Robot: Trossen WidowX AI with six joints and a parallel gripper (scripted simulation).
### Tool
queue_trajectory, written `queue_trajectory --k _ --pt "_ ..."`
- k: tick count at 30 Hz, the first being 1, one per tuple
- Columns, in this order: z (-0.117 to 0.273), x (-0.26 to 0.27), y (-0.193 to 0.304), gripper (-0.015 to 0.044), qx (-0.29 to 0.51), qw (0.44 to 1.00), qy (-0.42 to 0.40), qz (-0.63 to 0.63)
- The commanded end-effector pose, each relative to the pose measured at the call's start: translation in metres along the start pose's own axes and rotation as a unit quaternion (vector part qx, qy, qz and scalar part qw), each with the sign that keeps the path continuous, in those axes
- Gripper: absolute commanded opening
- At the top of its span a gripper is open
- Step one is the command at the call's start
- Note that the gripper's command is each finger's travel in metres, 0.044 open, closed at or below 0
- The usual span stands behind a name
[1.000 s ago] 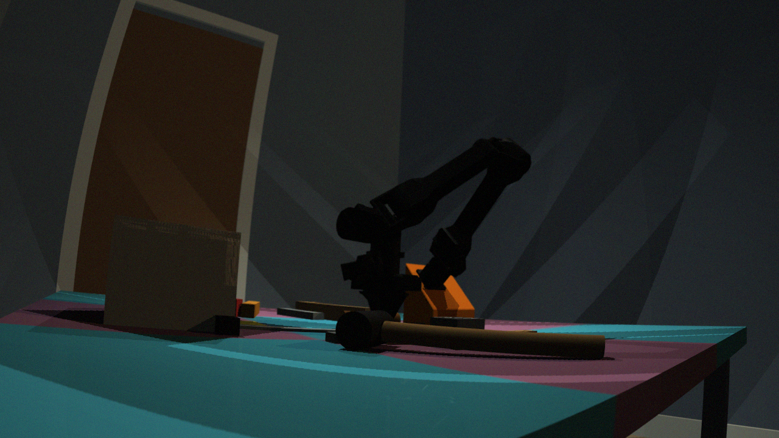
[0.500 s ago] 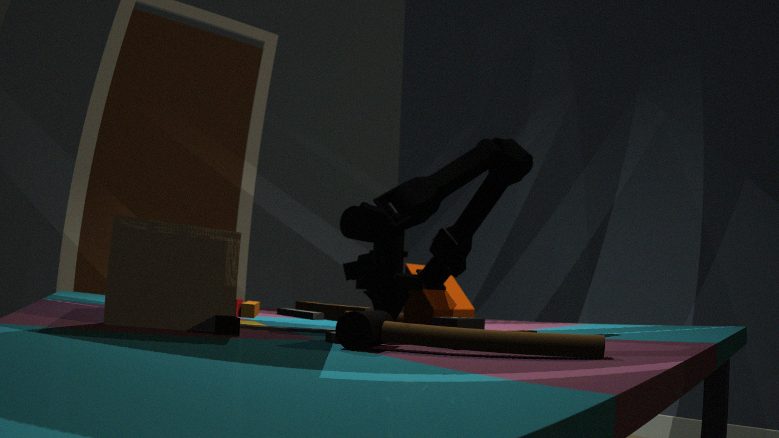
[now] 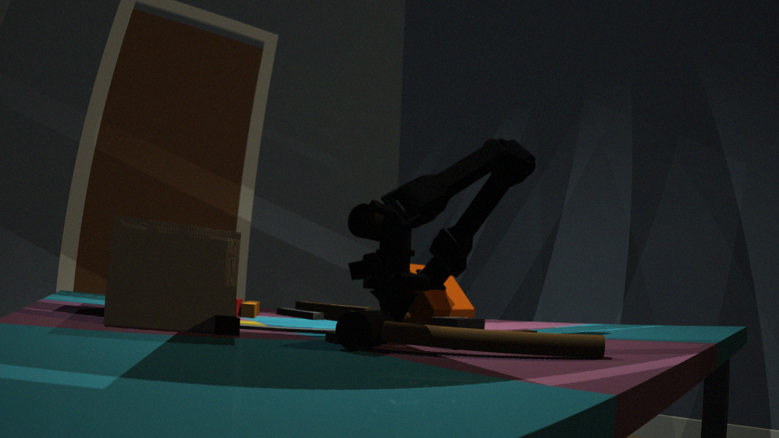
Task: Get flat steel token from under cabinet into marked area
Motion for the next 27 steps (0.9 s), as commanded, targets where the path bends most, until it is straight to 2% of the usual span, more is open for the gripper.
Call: queue_trajectory --k 1,3,11,15,18,27 --pt "0.0016 0.0074 0.002 0.0 0.0 1.0 -0.004 0.003" --pt "0.0016 0.0073 0.002 0.0 0.0 1.0 -0.004 0.003" --pt "0.0003 0.0037 0.0013 0.02 0.0 1.0 -0.001 -0.001" --pt "0.0004 0.004 0.0013 0.02 0.0 1.0 -0.001 -0.001" --pt "0.0003 0.0036 0.0014 0.027 0.0 1.0 -0.004 -0.001" --pt "-0.0005 0.0011 0.0012 0.027 0.0 1.0 -0.004 -0.003"
Point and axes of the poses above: the point midway between the two fingers, 35 mm back from their tips, its own z axis back along the fingers, its own x axis across the jaws, y = z × x, the point moved 2 cm from there along z, back along the fingers, and after that the axes turned 3 degrees about -z, right-handed, at the moved point
